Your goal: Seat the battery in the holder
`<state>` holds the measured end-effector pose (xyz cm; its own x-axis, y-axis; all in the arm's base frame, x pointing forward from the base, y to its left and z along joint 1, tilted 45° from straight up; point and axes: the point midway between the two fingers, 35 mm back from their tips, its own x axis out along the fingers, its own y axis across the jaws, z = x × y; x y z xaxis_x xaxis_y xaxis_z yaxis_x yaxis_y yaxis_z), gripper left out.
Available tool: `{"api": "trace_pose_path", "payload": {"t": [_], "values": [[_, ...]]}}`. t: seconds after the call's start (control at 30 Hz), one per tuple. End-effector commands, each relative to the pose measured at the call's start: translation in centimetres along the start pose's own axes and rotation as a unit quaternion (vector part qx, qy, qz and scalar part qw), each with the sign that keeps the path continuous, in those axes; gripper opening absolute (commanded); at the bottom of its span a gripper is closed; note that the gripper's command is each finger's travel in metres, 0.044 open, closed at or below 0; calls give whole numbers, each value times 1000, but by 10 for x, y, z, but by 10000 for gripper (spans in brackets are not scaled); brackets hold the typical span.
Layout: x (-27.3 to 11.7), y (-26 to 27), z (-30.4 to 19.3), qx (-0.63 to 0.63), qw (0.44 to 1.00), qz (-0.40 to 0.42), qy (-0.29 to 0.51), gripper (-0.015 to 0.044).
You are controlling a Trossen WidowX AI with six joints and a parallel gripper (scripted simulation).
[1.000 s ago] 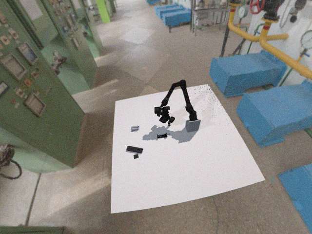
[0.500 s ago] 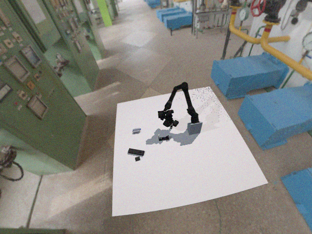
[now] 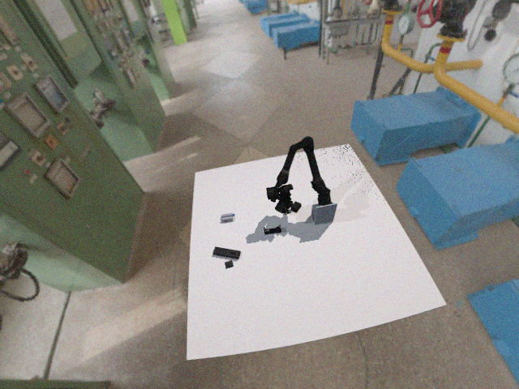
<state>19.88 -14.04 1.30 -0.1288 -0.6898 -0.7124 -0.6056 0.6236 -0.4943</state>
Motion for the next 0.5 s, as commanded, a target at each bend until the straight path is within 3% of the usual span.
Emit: {"api": "trace_pose_path", "payload": {"t": [0.0,0.23,0.47], "values": [[-1,5,-1,4,1000,-4,-1,0],[-4,9,0,0,1000,1,0,0],[-54,11,3,2,1000,0,-4,0]]}}
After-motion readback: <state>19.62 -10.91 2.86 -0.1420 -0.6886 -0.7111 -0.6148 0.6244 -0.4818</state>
